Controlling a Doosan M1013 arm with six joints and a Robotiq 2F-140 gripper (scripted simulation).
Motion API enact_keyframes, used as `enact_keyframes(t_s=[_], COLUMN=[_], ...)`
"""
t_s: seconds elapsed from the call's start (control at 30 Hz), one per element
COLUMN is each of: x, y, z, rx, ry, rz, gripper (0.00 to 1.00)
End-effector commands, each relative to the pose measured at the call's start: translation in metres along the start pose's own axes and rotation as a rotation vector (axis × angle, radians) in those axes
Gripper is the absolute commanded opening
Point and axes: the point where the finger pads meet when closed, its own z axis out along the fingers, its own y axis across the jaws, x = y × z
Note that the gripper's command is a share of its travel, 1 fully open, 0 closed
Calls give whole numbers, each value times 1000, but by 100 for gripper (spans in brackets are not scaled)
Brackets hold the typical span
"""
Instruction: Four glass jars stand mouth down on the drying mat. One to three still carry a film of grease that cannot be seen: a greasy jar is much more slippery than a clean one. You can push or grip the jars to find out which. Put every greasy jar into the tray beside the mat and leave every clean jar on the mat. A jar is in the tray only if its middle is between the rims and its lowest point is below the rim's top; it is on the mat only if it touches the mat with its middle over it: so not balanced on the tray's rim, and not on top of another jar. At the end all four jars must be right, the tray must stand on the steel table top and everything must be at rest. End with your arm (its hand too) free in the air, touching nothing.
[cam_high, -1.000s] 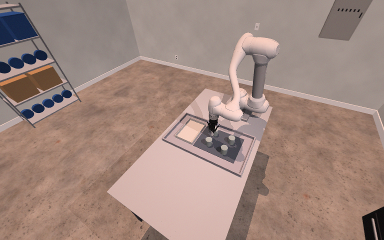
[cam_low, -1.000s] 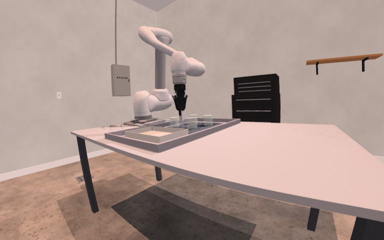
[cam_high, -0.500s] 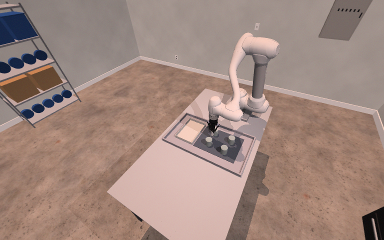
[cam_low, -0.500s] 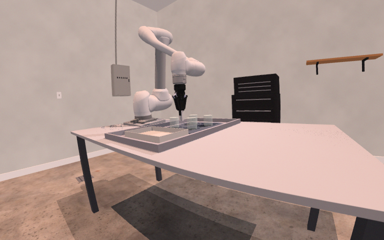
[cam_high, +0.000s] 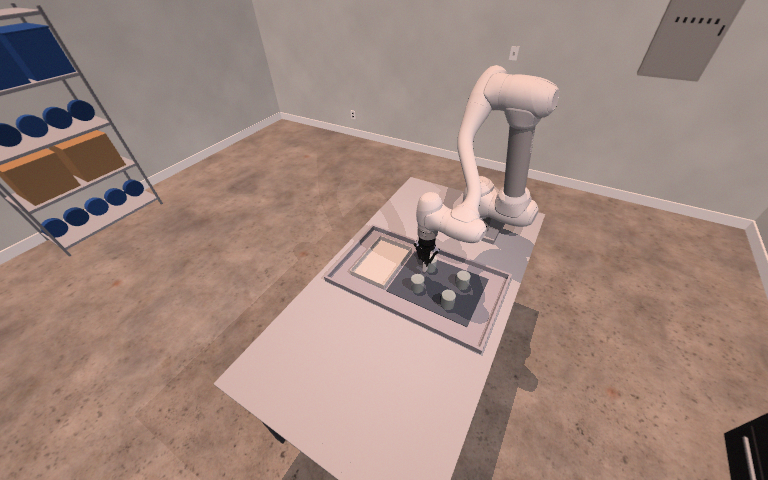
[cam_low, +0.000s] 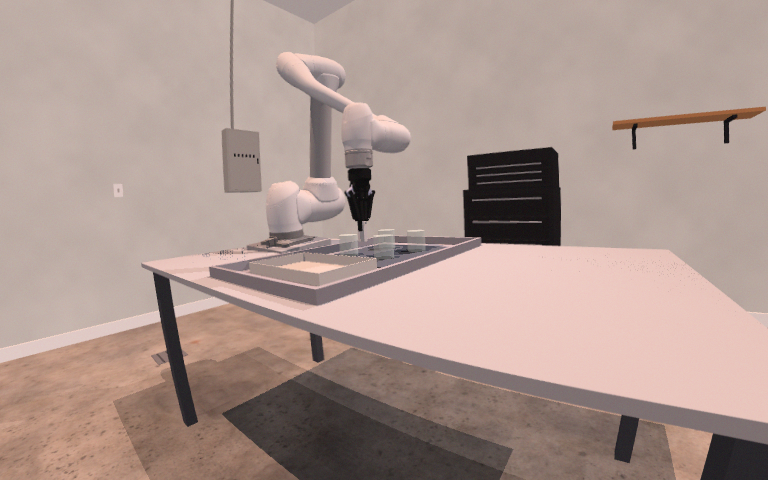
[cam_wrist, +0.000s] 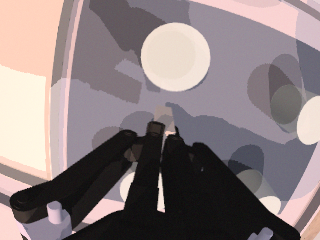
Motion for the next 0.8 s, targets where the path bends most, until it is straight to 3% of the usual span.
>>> enact_keyframes(t_s=[0.0,0.27,0.4,0.77], x=[-5,-5,-5,-12], y=[-1,0,0,87], z=[-9,-70,-78,-78], rx=[3,3,3,3], ry=[-9,-9,-9,-9], rz=[-1,-1,-1,-1], gripper=[0,0,0,0])
